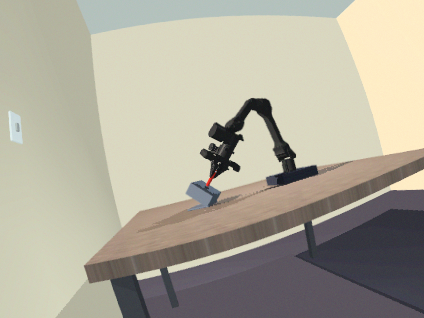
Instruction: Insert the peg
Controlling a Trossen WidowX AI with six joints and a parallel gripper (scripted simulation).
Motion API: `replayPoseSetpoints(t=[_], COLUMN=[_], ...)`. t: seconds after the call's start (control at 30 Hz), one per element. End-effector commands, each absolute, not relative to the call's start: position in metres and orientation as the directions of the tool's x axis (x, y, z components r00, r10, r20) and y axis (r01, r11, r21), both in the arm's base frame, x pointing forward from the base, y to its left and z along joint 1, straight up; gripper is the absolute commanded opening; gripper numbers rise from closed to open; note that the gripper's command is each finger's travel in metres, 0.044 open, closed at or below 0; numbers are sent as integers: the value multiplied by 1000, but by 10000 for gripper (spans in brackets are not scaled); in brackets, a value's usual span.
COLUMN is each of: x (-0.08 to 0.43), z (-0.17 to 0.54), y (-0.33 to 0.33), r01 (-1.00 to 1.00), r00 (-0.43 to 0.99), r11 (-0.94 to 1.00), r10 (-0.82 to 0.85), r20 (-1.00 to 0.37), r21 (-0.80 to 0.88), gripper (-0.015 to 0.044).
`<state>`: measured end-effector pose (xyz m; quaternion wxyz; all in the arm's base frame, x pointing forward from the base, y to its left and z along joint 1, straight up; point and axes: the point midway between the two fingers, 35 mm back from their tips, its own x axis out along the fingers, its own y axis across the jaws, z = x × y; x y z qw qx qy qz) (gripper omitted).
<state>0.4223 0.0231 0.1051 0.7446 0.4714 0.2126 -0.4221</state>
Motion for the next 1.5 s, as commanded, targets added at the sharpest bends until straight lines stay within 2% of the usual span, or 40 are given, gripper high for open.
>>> replayPoseSetpoints(t=[0.0, 1.47], x=[423, 430], z=[103, 95], y=[23, 18], r01=[830, 829], r00=[553, 553], r11=[199, 200], r10=[-428, -429], r20=[-715, -715], r21=[522, 522], gripper=[0, 0])
